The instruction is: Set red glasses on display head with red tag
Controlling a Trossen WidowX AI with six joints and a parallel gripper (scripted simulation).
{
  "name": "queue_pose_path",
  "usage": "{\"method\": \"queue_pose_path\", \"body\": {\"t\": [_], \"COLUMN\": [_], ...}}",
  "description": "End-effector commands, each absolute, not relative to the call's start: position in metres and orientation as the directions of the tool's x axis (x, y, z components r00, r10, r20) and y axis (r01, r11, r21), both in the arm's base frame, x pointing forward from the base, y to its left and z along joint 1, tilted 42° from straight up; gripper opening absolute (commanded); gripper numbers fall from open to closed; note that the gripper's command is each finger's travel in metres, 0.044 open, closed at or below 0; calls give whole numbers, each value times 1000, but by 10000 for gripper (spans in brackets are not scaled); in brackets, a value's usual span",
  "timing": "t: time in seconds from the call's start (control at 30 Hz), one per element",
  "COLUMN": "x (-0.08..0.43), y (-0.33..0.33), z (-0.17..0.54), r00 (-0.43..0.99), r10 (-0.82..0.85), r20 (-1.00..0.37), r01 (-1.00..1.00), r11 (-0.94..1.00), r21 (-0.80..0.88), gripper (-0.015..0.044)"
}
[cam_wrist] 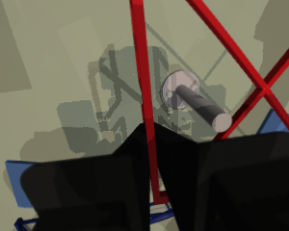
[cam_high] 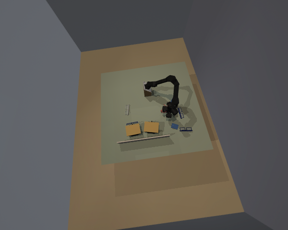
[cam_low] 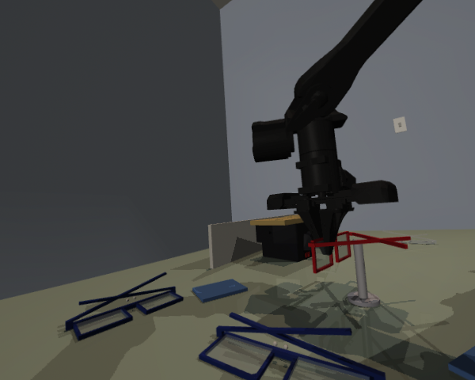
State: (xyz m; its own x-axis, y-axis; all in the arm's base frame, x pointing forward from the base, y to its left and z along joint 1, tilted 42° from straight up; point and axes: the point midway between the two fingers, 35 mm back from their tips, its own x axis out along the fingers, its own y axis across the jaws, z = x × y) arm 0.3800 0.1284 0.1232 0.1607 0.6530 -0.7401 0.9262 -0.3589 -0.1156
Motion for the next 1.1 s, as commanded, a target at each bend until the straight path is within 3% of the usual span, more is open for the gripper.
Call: {"method": "queue_pose_path", "body": {"t": [0.0, 1.07], "x": [381, 392], "y": [128, 107], "z": [120, 103], "r00": [154, 154], "r10": [654, 652], "r20": [-741, -742], "r01": [926, 926], "r11": [-356, -356], "r21": [-122, -121], "gripper": [0, 0]}}
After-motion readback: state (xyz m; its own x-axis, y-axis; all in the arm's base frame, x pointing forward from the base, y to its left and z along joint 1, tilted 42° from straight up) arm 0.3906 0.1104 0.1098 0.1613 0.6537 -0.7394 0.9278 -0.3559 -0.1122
